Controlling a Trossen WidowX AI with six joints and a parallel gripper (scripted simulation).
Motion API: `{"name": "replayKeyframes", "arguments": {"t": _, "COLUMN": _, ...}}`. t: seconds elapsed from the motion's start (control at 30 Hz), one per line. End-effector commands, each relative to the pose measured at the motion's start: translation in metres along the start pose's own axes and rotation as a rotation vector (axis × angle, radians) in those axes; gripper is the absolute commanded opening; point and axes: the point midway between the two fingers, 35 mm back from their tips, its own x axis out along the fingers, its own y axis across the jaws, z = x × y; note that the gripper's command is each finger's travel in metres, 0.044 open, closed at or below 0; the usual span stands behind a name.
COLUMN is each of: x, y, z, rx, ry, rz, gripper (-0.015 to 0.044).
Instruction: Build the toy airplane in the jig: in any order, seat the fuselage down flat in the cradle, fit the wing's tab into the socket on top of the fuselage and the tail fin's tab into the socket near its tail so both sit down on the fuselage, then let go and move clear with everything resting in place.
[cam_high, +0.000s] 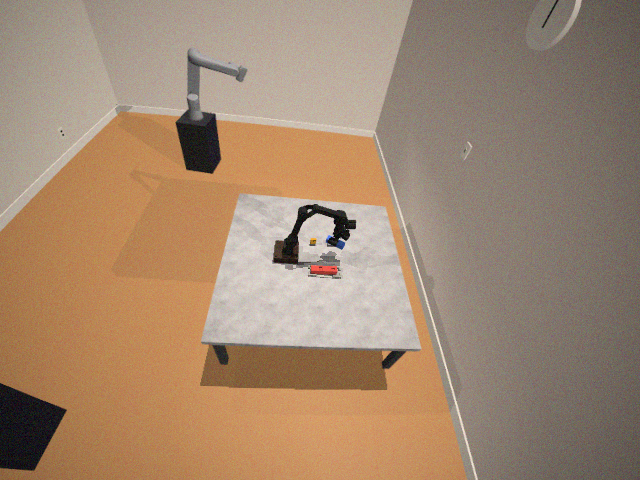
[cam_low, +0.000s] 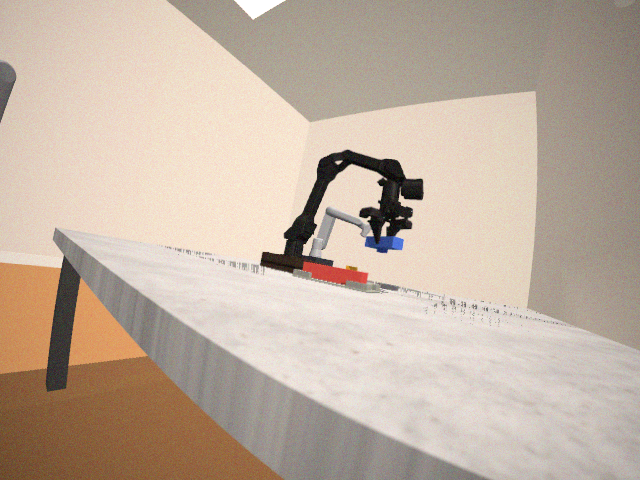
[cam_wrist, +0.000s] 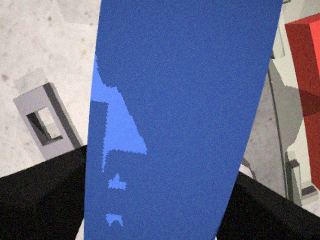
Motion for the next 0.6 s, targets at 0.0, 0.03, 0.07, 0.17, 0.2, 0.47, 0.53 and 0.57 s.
{"name": "replayKeyframes", "arguments": {"t": 0.0, "x": 0.0, "y": -0.01, "z": 0.002, "rx": 0.055, "ry": -0.007, "rz": -0.004, "gripper": 0.0}}
{"name": "replayKeyframes", "arguments": {"t": 0.03, "x": 0.001, "y": -0.013, "z": 0.003, "rx": 0.07, "ry": -0.008, "rz": -0.005, "gripper": 0.0}}
{"name": "replayKeyframes", "arguments": {"t": 0.07, "x": 0.001, "y": -0.016, "z": 0.003, "rx": 0.085, "ry": -0.009, "rz": -0.006, "gripper": 0.0}}
{"name": "replayKeyframes", "arguments": {"t": 0.17, "x": 0.002, "y": -0.025, "z": 0.005, "rx": 0.135, "ry": -0.009, "rz": -0.007, "gripper": 0.0}}
{"name": "replayKeyframes", "arguments": {"t": 0.2, "x": 0.003, "y": -0.028, "z": 0.006, "rx": 0.152, "ry": -0.009, "rz": -0.007, "gripper": 0.0}}
{"name": "replayKeyframes", "arguments": {"t": 0.47, "x": 0.007, "y": -0.054, "z": 0.01, "rx": 0.289, "ry": -0.009, "rz": -0.009, "gripper": 0.0}}
{"name": "replayKeyframes", "arguments": {"t": 0.53, "x": 0.009, "y": -0.061, "z": 0.011, "rx": 0.324, "ry": -0.008, "rz": -0.009, "gripper": 0.0}}
{"name": "replayKeyframes", "arguments": {"t": 0.57, "x": 0.009, "y": -0.064, "z": 0.011, "rx": 0.341, "ry": -0.008, "rz": -0.009, "gripper": 0.0}}
